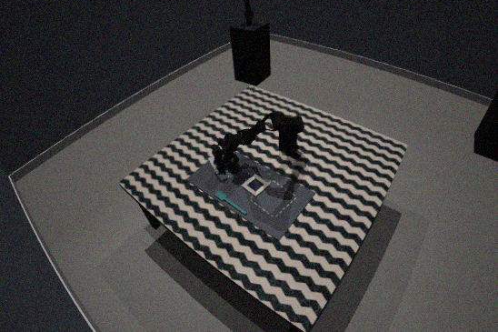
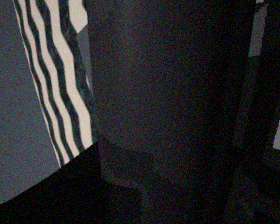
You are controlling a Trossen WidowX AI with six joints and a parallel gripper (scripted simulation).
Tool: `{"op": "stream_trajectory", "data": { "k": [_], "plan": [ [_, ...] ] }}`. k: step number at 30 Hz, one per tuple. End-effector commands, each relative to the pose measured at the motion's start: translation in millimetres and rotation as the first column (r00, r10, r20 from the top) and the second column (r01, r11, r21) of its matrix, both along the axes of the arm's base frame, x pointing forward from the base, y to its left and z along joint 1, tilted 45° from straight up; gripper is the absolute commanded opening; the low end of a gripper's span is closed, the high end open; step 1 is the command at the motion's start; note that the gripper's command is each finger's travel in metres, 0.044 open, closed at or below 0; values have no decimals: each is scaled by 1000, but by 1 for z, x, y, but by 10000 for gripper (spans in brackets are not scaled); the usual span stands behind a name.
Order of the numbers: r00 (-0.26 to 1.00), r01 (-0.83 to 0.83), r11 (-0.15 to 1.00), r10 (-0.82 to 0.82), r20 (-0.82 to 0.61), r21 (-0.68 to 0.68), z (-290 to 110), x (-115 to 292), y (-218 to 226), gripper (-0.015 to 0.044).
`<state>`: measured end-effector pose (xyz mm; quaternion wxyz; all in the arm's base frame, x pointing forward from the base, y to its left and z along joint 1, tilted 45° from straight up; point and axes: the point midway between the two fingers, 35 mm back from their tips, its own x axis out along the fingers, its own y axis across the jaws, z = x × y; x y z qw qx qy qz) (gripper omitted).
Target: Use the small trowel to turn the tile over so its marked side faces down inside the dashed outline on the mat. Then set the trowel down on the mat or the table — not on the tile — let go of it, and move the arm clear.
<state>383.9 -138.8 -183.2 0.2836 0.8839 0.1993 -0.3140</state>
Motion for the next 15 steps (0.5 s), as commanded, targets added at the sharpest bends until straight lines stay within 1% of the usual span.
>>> {"op": "stream_trajectory", "data": {
  "k": [1, 15],
  "plan": [
    [1000, 6, 1000, -6, 0, -1, -1, 1, -1, 129],
    [1000, 6, 1000, -6, 0, -1, -1, 1, -1, 36]
  ]
}}
